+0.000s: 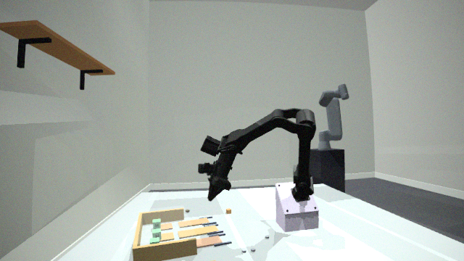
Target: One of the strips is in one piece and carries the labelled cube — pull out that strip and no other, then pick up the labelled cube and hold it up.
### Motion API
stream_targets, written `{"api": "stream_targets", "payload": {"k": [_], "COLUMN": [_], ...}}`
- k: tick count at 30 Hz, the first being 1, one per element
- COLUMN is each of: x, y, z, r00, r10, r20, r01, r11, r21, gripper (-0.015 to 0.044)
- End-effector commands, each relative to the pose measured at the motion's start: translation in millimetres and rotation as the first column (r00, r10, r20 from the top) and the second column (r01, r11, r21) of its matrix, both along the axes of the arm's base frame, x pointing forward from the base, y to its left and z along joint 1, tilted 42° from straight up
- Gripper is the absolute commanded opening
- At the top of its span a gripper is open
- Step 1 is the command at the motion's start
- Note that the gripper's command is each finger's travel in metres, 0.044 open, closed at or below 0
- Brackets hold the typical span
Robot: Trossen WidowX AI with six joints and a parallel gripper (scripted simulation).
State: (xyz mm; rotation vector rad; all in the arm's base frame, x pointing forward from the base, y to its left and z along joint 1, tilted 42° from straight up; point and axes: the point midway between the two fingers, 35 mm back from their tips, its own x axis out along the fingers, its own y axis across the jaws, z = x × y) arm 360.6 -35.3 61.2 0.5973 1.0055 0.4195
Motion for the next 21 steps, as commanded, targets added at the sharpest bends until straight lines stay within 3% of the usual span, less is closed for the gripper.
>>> {"api": "stream_targets", "payload": {"k": [1, 6, 21], "x": [12.4, 18.4, 15.4], "y": [33.4, 73.7, 83.7], "z": [-8.0, -13.7, -24.7], "r00": [0.98, 0.909, 0.905], "r10": [0.161, 0.34, 0.346], "r20": [-0.117, -0.242, -0.247], "r01": [-0.162, -0.347, -0.354], "r11": [0.987, 0.938, 0.935], "r21": [-0.002, 0.015, 0.016], "gripper": [0.0006, 0.0, 0.0]}}
